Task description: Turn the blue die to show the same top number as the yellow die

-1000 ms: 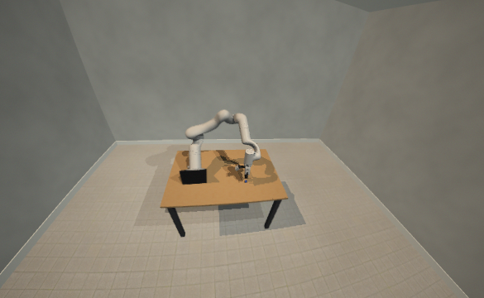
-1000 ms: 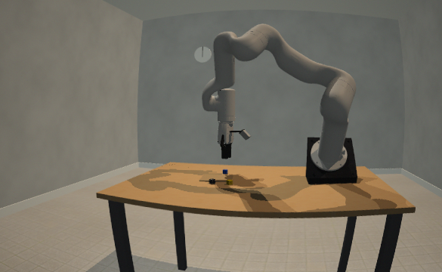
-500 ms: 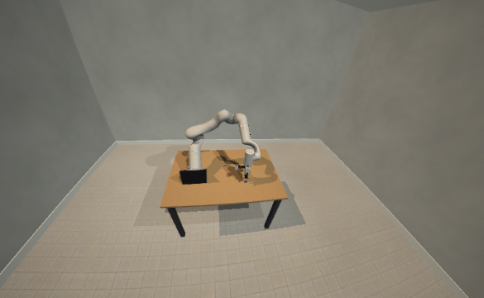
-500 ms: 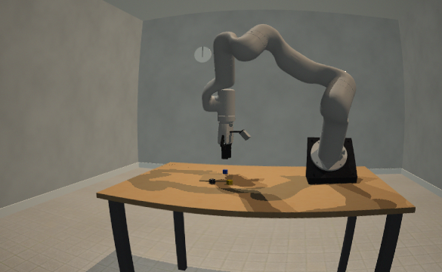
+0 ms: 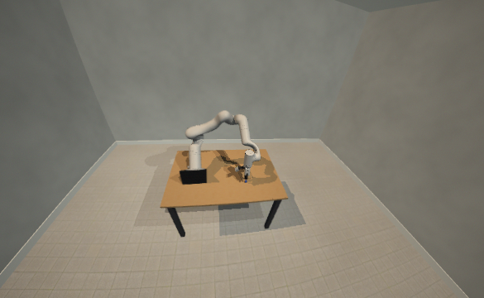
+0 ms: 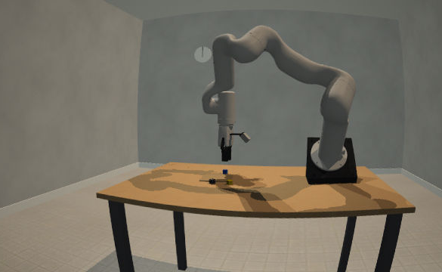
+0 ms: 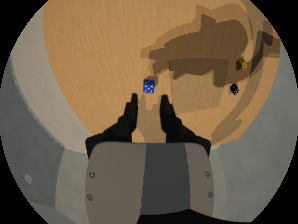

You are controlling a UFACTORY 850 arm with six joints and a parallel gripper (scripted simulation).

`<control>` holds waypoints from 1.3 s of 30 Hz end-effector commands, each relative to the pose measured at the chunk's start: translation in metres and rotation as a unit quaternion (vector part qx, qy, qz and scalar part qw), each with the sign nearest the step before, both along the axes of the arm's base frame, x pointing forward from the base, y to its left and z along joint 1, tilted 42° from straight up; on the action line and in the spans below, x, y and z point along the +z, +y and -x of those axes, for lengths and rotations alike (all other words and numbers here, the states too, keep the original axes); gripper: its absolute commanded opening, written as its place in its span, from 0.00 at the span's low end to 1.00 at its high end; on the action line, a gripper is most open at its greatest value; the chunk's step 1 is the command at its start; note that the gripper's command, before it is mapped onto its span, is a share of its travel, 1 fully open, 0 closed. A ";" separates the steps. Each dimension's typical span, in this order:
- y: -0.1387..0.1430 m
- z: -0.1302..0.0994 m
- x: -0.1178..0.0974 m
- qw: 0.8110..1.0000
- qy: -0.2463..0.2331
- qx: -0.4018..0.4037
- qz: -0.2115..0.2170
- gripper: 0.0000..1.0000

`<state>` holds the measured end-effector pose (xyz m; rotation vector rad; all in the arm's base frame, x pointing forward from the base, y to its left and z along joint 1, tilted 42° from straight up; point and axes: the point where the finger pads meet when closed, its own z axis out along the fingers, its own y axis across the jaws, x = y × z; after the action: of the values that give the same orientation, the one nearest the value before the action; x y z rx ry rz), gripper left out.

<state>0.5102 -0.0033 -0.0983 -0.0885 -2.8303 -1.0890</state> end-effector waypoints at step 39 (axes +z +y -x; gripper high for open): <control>0.026 0.003 -0.029 1.000 -0.001 0.000 0.000 0.36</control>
<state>0.5060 0.0235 -0.1279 -0.0883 -2.8306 -1.0891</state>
